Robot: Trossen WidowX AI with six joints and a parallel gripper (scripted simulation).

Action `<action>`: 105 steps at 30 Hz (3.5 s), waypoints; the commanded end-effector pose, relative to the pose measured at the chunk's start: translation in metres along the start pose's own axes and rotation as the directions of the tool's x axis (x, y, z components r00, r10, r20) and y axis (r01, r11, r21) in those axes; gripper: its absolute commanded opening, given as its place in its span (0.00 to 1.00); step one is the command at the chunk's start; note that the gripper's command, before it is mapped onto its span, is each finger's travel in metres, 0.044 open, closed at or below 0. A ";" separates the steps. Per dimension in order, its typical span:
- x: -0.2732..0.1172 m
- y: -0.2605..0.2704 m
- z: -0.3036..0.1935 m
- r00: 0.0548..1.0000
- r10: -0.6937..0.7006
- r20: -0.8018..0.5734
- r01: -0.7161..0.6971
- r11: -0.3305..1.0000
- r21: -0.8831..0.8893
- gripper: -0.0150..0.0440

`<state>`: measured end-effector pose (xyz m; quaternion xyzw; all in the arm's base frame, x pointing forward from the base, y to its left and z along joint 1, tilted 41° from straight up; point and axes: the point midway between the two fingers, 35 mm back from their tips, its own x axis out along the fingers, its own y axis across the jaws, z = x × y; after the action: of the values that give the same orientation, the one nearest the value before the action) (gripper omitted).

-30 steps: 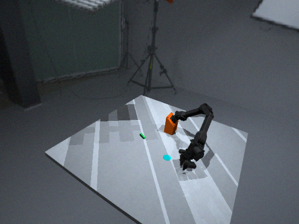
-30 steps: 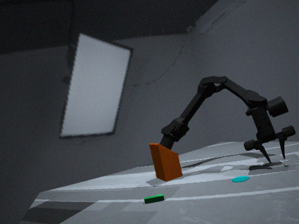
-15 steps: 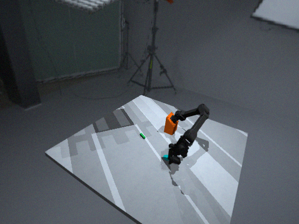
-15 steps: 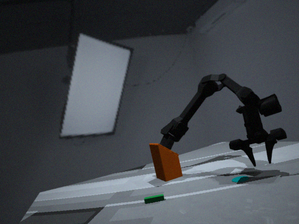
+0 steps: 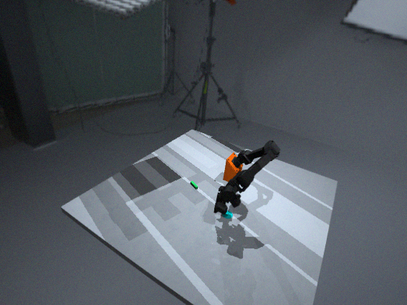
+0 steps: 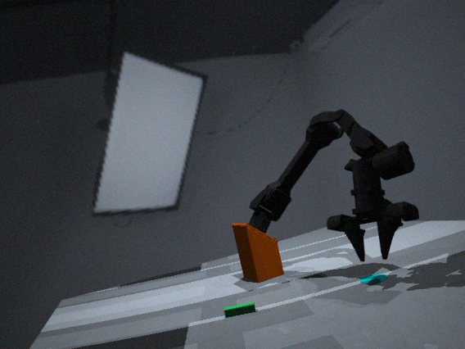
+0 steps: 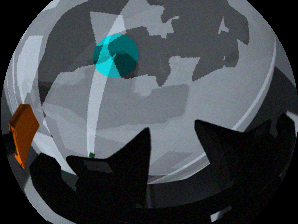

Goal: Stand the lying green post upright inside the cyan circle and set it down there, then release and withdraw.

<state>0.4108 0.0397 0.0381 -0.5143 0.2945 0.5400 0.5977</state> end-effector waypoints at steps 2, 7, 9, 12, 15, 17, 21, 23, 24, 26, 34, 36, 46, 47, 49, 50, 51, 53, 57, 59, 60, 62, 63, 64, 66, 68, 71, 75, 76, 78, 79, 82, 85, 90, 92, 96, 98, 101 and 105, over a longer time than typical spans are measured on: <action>0.004 0.016 -0.026 0.999 0.042 0.007 -0.042 0.997 0.058 0.65; 0.004 0.031 -0.050 0.997 0.073 0.017 -0.074 0.990 0.118 0.65; 0.004 0.037 -0.060 0.996 0.084 0.022 -0.086 0.986 0.142 0.65; 0.004 0.047 -0.073 0.994 0.100 0.032 -0.104 0.979 0.178 0.65; 0.004 0.058 -0.086 0.993 0.114 0.044 -0.121 0.970 0.213 0.65; 0.003 0.065 -0.094 0.991 0.122 0.053 -0.132 0.963 0.237 0.65; 0.003 0.079 -0.109 0.988 0.137 0.074 -0.153 0.947 0.283 0.65; 0.002 0.087 -0.116 0.986 0.143 0.085 -0.163 0.938 0.306 0.65; 0.002 0.091 -0.119 0.985 0.146 0.091 -0.167 0.933 0.317 0.65; 0.001 0.098 -0.126 0.983 0.150 0.103 -0.177 0.924 0.340 0.65; -0.002 0.129 -0.148 0.975 0.159 0.157 -0.212 0.879 0.426 0.65; -0.003 0.137 -0.153 0.972 0.159 0.172 -0.220 0.867 0.447 0.65; -0.008 0.176 -0.173 0.958 0.140 0.248 -0.258 0.799 0.543 0.65; -0.008 0.180 -0.175 0.957 0.137 0.256 -0.261 0.792 0.552 0.65; -0.009 0.188 -0.178 0.954 0.129 0.272 -0.268 0.777 0.569 0.65; -0.010 0.192 -0.179 0.952 0.125 0.280 -0.271 0.770 0.578 0.65; -0.010 0.196 -0.180 0.950 0.120 0.287 -0.274 0.762 0.586 0.65; -0.011 0.203 -0.183 0.947 0.111 0.303 -0.280 0.747 0.603 0.65; -0.013 0.217 -0.187 0.940 0.090 0.331 -0.291 0.718 0.632 0.65; -0.014 0.221 -0.187 0.937 0.083 0.338 -0.294 0.710 0.640 0.65; -0.014 0.222 -0.188 0.937 0.082 0.340 -0.294 0.708 0.642 0.65; -0.012 0.222 -0.187 0.937 0.081 0.340 -0.295 0.708 0.642 0.65; -0.006 0.222 -0.186 0.937 0.081 0.340 -0.294 0.708 0.642 0.65; 0.003 0.222 -0.184 0.937 0.081 0.339 -0.294 0.708 0.643 0.65; 0.025 0.222 -0.178 0.937 0.081 0.339 -0.293 0.708 0.643 0.65; 0.045 0.223 -0.171 0.937 0.080 0.339 -0.293 0.708 0.643 0.65; 0.075 0.227 -0.158 0.937 0.079 0.341 -0.294 0.708 0.642 0.65; 0.097 0.231 -0.145 0.935 0.078 0.345 -0.295 0.708 0.641 0.65; 0.097 0.231 -0.145 0.935 0.078 0.345 -0.295 0.708 0.641 0.65; 0.097 0.231 -0.145 0.935 0.078 0.345 -0.295 0.708 0.641 0.60; 0.097 0.231 -0.145 0.935 0.078 0.345 -0.295 0.708 0.641 0.56; 0.097 0.231 -0.145 0.935 0.078 0.345 -0.295 0.708 0.641 0.43; 0.097 0.231 -0.145 0.935 0.078 0.345 -0.295 0.708 0.641 0.29; 0.095 0.231 -0.146 0.936 0.078 0.345 -0.295 0.708 0.641 0.29; 0.091 0.230 -0.149 0.936 0.078 0.344 -0.295 0.708 0.641 0.29; 0.080 0.228 -0.155 0.936 0.079 0.342 -0.294 0.708 0.642 0.29; 0.075 0.227 -0.158 0.937 0.079 0.341 -0.294 0.708 0.642 0.29; 0.067 0.225 -0.162 0.937 0.079 0.340 -0.293 0.708 0.642 0.29; 0.056 0.224 -0.167 0.937 0.080 0.339 -0.293 0.708 0.643 0.29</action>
<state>0.2428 -0.1117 -0.1376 -0.1319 0.4346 0.5230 0.7212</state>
